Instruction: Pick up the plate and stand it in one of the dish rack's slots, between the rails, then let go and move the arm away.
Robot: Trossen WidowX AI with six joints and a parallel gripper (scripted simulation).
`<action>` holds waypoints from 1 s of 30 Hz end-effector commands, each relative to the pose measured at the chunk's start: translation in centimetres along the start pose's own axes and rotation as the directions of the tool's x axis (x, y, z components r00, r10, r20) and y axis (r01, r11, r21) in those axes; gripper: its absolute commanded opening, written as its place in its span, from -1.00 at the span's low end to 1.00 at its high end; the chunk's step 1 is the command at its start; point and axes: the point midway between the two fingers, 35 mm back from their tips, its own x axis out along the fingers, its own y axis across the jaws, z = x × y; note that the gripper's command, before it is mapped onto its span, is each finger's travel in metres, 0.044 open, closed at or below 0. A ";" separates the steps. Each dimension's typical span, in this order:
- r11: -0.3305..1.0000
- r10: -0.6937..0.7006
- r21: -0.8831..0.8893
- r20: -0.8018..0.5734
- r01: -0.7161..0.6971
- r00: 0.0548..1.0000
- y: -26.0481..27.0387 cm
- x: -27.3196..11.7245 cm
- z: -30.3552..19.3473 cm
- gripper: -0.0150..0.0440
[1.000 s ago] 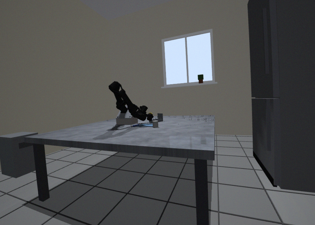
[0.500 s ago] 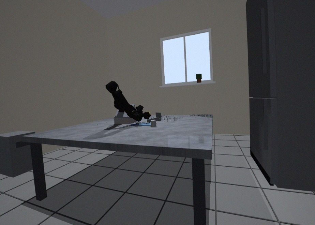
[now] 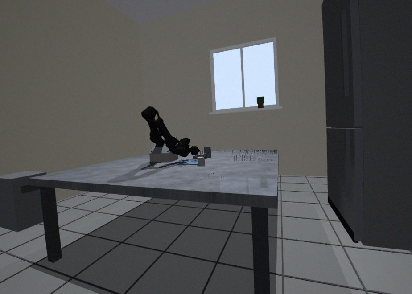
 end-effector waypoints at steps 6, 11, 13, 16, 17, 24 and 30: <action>1.000 0.004 0.001 0.002 -0.004 1.000 0.1 0.9 0.1 -0.49; 1.000 0.004 -0.001 0.003 -0.004 1.000 0.1 2.1 0.3 -0.49; 1.000 0.004 -0.001 0.003 -0.004 1.000 0.1 2.1 0.3 -0.49; 1.000 0.004 -0.001 0.003 -0.004 1.000 0.1 2.2 0.3 -0.49; 1.000 0.005 -0.002 0.003 -0.005 1.000 0.1 2.5 0.3 -0.49; 1.000 0.004 -0.003 0.003 -0.004 1.000 0.1 2.9 -1.4 -0.49; 1.000 0.008 0.007 -0.005 -0.008 1.000 0.3 2.8 -1.2 -0.49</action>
